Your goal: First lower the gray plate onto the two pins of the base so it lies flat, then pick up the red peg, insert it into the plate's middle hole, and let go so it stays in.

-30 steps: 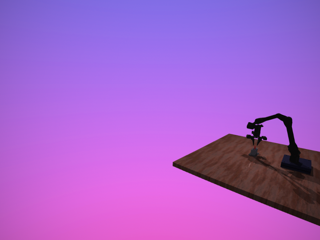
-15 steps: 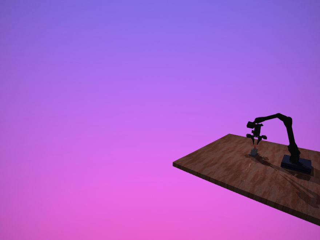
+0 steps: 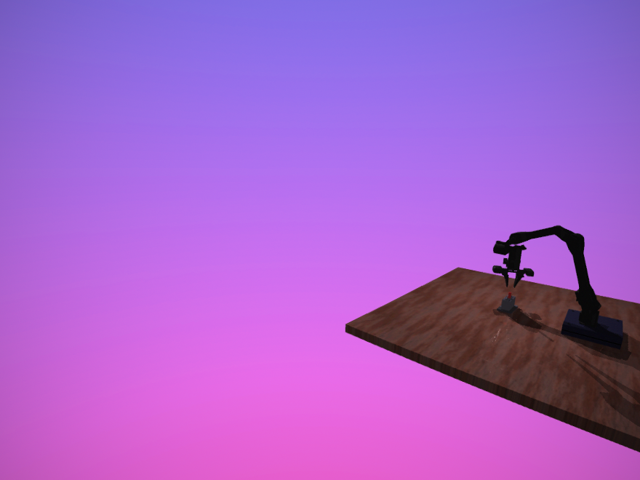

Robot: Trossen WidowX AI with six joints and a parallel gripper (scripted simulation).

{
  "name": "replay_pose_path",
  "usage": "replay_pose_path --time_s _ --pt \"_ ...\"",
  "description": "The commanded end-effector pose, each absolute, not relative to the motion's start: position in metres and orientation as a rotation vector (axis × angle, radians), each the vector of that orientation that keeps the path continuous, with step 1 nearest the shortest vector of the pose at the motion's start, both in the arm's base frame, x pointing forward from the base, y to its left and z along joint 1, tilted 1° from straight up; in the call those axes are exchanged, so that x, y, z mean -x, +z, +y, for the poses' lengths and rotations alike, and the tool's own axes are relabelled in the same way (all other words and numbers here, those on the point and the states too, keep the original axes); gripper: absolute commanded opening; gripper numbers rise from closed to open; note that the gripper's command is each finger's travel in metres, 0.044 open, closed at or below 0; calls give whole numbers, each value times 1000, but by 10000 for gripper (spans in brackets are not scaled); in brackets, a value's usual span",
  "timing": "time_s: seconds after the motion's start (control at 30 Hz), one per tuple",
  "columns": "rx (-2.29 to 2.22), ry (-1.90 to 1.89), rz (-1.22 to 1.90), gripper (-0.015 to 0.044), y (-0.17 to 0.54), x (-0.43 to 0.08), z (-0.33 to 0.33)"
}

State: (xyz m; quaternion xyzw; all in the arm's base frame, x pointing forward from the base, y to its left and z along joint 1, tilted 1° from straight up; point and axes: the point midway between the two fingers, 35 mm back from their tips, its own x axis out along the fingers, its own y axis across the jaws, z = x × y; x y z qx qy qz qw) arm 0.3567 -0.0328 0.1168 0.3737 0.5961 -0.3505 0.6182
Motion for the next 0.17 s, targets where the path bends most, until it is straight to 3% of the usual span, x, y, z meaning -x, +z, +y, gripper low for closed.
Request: replay_pose_path --time_s 0.0,0.13 --pt "-858 -809 1371 150 120 -356 -33" --pt "-858 -809 1371 150 122 -357 -33"
